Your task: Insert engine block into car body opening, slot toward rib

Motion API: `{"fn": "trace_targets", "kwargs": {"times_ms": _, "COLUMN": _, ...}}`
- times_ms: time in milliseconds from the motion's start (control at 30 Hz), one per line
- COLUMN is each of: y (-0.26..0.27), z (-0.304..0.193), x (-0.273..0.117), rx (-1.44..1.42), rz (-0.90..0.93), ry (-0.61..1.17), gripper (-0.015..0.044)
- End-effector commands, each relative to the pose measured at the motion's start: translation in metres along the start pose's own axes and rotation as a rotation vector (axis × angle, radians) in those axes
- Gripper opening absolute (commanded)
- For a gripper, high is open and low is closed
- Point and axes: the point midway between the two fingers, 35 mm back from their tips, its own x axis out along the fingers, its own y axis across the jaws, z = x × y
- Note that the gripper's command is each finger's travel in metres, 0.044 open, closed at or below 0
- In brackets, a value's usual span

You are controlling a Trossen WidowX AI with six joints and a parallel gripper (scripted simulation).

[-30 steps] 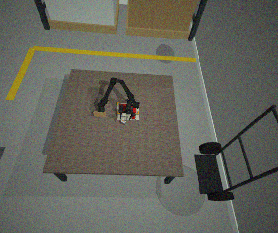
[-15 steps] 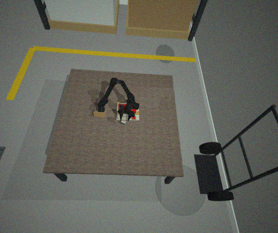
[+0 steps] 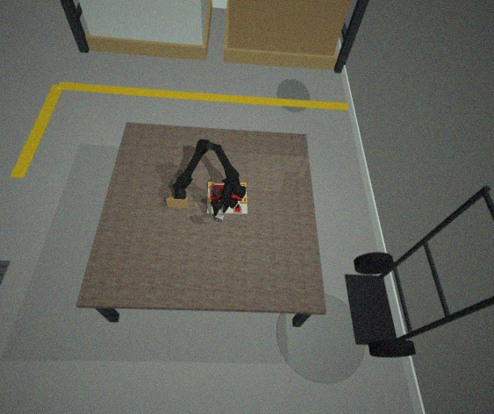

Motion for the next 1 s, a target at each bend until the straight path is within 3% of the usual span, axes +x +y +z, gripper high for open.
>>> {"fn": "trace_targets", "kwargs": {"times_ms": 0, "y": -0.0004, "z": 0.0009, "x": 0.0, "rx": -0.118, "rz": 0.037, "ry": 0.015, "gripper": 0.044}}
{"fn": "trace_targets", "kwargs": {"times_ms": 967, "y": -0.0073, "z": -0.0035, "x": 0.0003, "rx": -1.041, "rz": 0.367, "ry": -0.056, "gripper": 0.044}}
